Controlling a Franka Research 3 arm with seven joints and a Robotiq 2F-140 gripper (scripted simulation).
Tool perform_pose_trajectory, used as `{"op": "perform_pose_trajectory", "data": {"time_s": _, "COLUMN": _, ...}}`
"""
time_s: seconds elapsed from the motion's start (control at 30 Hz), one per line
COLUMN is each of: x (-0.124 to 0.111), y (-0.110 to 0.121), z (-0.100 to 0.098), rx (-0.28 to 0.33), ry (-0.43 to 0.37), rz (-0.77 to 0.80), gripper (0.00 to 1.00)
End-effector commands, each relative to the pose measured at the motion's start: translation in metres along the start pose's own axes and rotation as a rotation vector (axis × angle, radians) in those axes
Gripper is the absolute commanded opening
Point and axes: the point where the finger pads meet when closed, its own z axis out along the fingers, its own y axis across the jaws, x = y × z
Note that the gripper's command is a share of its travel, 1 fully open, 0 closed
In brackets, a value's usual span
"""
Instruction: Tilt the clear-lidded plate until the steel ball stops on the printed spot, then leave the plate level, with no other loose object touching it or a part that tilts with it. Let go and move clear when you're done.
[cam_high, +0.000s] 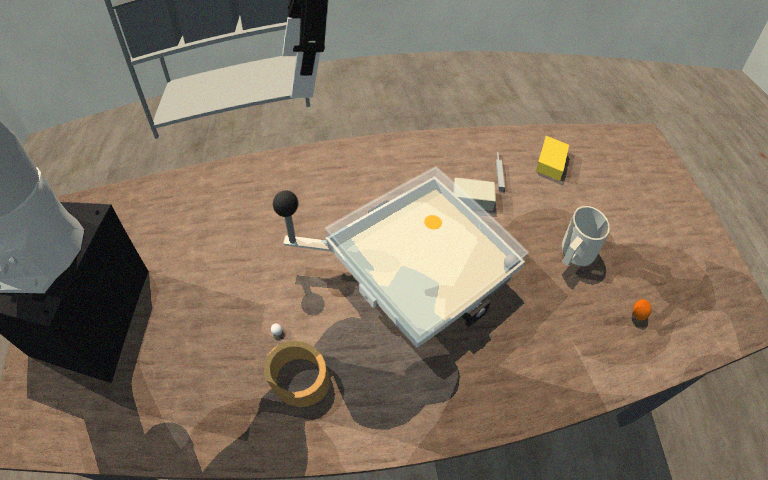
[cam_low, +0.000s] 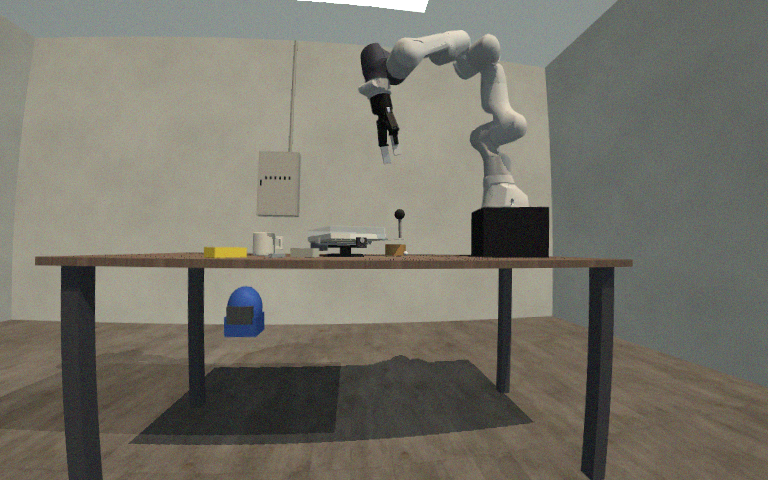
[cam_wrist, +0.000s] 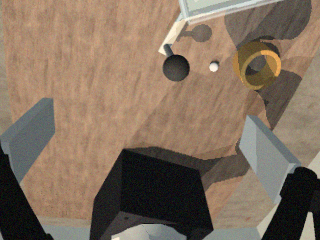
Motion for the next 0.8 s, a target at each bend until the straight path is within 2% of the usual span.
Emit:
{"op": "perform_pose_trajectory", "data": {"time_s": 0.0, "x": -0.002, "y": -0.001, "z": 0.001, "rx": 0.002, "ry": -0.007, "rz": 0.027, "gripper": 1.00}}
{"op": "perform_pose_trajectory", "data": {"time_s": 0.27, "x": -0.002, "y": -0.001, "z": 0.001, "rx": 0.002, "ry": -0.007, "rz": 0.027, "gripper": 1.00}}
{"op": "perform_pose_trajectory", "data": {"time_s": 0.3, "x": 0.008, "y": 0.007, "z": -0.030, "rx": 0.016, "ry": 0.020, "rz": 0.127, "gripper": 1.00}}
{"op": "perform_pose_trajectory", "data": {"time_s": 0.77, "x": 0.008, "y": 0.007, "z": -0.030, "rx": 0.016, "ry": 0.020, "rz": 0.127, "gripper": 1.00}}
